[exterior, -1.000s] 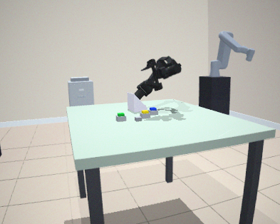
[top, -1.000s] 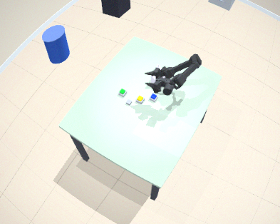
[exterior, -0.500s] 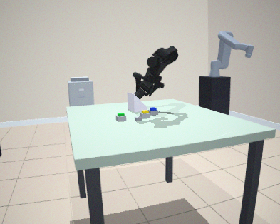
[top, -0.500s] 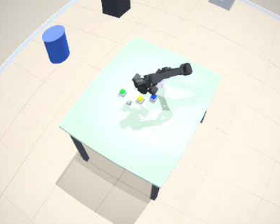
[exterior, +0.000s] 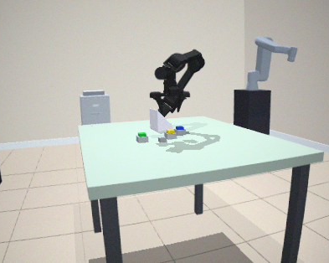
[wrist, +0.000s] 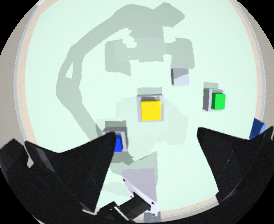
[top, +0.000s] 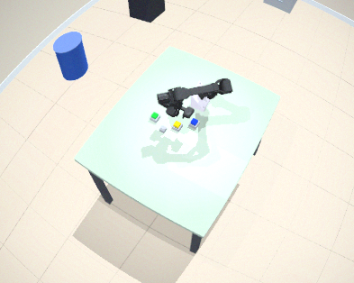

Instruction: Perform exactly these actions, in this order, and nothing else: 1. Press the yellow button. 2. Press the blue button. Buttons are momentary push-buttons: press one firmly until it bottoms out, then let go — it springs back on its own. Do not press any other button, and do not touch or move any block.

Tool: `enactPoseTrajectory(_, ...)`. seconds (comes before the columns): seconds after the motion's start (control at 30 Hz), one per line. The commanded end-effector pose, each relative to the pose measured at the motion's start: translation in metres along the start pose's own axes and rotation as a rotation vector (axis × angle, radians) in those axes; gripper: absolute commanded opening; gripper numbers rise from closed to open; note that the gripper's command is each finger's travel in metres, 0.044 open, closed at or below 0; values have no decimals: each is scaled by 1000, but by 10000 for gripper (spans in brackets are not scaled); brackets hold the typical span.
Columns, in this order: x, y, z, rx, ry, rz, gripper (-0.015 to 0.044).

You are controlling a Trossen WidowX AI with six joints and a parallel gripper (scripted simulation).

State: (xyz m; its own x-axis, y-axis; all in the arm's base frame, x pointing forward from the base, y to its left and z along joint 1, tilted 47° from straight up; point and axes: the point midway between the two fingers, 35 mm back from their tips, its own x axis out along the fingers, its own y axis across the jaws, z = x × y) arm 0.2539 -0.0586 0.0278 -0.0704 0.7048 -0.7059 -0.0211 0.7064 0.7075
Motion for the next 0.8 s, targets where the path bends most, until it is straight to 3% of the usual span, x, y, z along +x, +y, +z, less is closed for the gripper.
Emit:
enactPoseTrajectory(0.0,37,0,1,6,5,17,295)
enactPoseTrajectory(0.1,59,2,-1,5,5,19,216)
enactPoseTrajectory(0.37,59,2,-1,5,5,19,20)
enactPoseTrajectory(0.77,60,2,-1,5,5,19,20)
